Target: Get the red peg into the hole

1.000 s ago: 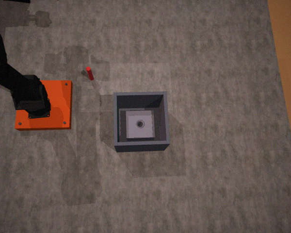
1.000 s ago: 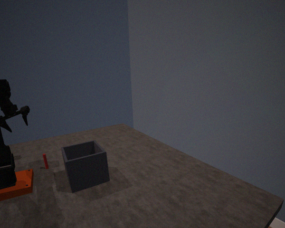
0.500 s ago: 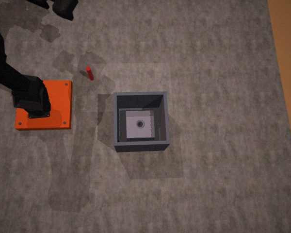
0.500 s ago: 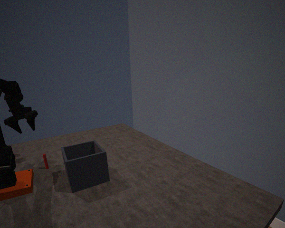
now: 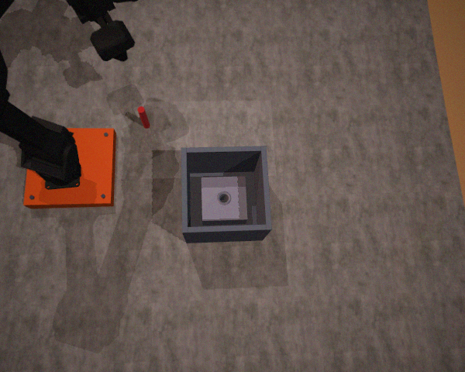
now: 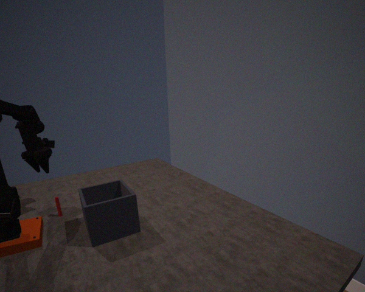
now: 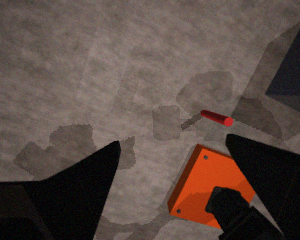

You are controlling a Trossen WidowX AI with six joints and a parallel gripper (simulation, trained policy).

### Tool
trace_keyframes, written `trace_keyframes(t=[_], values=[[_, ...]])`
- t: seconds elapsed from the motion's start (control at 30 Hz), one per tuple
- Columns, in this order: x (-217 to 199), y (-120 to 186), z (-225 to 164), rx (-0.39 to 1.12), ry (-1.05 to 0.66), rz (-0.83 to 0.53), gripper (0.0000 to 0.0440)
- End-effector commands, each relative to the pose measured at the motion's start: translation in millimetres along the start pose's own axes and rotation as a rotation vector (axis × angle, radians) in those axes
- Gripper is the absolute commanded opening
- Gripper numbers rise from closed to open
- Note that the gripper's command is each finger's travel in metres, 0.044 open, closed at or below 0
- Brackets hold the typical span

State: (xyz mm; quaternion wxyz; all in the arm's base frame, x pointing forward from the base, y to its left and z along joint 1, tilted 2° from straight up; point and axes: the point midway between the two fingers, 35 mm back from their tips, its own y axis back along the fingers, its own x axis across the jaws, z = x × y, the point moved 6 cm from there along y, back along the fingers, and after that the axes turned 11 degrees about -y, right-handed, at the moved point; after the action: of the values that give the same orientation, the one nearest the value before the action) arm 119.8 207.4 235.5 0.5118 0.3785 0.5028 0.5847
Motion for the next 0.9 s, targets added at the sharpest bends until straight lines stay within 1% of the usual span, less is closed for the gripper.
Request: trace_keyframes(t=[0.0,0.47,0.87], values=[[-8,-4,3,0.025,-0.109,-0.009,0.0440],[-43,-20,18,0.108,-0.591,-0.048,0.0440],[-75,-36,21,0.190,-1.000,-0.087,0.0440]])
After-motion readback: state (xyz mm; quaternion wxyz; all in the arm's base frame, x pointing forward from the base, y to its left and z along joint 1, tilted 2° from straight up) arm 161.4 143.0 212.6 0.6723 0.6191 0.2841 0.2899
